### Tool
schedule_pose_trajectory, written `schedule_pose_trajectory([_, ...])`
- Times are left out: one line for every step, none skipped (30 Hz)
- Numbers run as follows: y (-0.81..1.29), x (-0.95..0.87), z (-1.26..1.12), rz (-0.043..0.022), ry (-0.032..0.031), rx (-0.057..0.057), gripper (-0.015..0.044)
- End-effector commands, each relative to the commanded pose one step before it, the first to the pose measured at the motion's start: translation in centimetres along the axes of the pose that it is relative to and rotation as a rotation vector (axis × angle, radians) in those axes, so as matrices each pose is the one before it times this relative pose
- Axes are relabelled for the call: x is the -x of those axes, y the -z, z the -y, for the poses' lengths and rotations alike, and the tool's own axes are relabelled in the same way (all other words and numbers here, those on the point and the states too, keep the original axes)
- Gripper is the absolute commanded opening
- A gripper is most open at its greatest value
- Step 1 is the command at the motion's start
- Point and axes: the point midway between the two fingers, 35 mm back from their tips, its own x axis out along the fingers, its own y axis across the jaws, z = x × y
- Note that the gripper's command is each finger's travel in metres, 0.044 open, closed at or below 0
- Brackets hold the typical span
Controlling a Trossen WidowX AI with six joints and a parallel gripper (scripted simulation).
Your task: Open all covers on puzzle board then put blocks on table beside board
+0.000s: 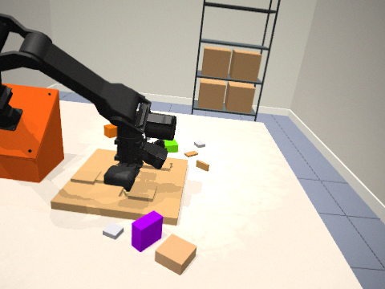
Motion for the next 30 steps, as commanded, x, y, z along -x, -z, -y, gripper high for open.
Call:
schedule_pose_trajectory([-0.563, 0.049, 0.104, 0.00298, 0.00347, -0.0010, 0.0000])
schedule_pose_trajectory([-0.100, -0.002, 0.001, 0.00004, 0.00000, 0.0000, 0.0000])
schedule_pose_trajectory([-0.100, -0.002, 0.001, 0.00004, 0.00000, 0.0000, 0.0000])
schedule_pose_trajectory([-0.102, -0.002, 0.001, 0.00004, 0.00000, 0.0000, 0.0000])
schedule_pose_trajectory([-0.102, -0.002, 0.001, 0.00004, 0.00000, 0.0000, 0.0000])
schedule_pose_trajectory([-0.101, -0.002, 0.001, 0.00004, 0.00000, 0.0000, 0.0000])
schedule_pose_trajectory([-0.101, -0.002, 0.000, 0.00004, 0.00000, 0.0000, 0.0000])
schedule_pose_trajectory([-0.101, -0.002, 0.000, 0.00004, 0.00000, 0.0000, 0.0000])
schedule_pose_trajectory([-0.101, -0.002, 0.000, 0.00004, 0.00000, 0.0000, 0.0000])
schedule_pose_trajectory([-0.100, -0.002, 0.000, 0.00004, 0.00000, 0.0000, 0.0000])
schedule_pose_trajectory([-0.100, -0.003, 0.000, 0.00004, 0.00000, 0.0000, 0.0000])
schedule_pose_trajectory([-0.100, -0.003, 0.000, 0.00004, 0.00000, 0.0000, 0.0000])
schedule_pose_trajectory([-0.100, -0.003, 0.000, 0.00004, 0.00000, 0.0000, 0.0000])
schedule_pose_trajectory([-0.100, -0.003, 0.000, 0.00004, 0.00000, 0.0000, 0.0000])
schedule_pose_trajectory([-0.099, -0.003, -0.001, 0.00004, 0.00000, 0.0000, 0.0000])
schedule_pose_trajectory([-0.099, -0.003, -0.001, 0.00004, 0.00000, 0.0000, 0.0000])
schedule_pose_trajectory([-0.099, -0.003, -0.001, 0.00004, 0.00000, 0.0000, 0.0000])
schedule_pose_trajectory([-0.099, -0.003, -0.001, 0.00004, 0.00000, 0.0000, 0.0000])
schedule_pose_trajectory([-0.098, -0.003, -0.001, 0.00004, 0.00000, 0.0000, 0.0000])
schedule_pose_trajectory([-0.098, -0.003, -0.001, 0.00004, 0.00000, 0.0000, 0.0000])
schedule_pose_trajectory([-0.098, -0.003, -0.001, 0.00004, 0.00000, 0.0000, 0.0000])
schedule_pose_trajectory([-0.098, -0.004, -0.001, 0.00004, 0.00000, 0.0000, 0.0000])
schedule_pose_trajectory([-0.097, -0.004, -0.001, 0.00004, 0.00000, 0.0000, 0.0000])
schedule_pose_trajectory([-0.097, -0.004, -0.002, 0.00004, 0.00000, 0.0000, 0.0000])
schedule_pose_trajectory([-0.097, -0.004, -0.002, 0.00004, 0.00000, 0.0000, 0.0000])
schedule_pose_trajectory([-0.097, -0.004, -0.002, 0.00004, 0.00000, 0.0000, 0.0000])
schedule_pose_trajectory([-0.101, -0.004, -0.002, 0.00004, 0.00000, 0.0000, 0.0000])
schedule_pose_trajectory([-0.102, -0.004, -0.002, 0.00004, 0.00000, 0.0000, 0.0000])
schedule_pose_trajectory([-0.101, -0.004, -0.002, 0.00004, 0.00000, 0.0000, 0.0000])
schedule_pose_trajectory([-0.101, -0.005, -0.002, 0.00004, 0.00000, 0.0000, 0.0000])
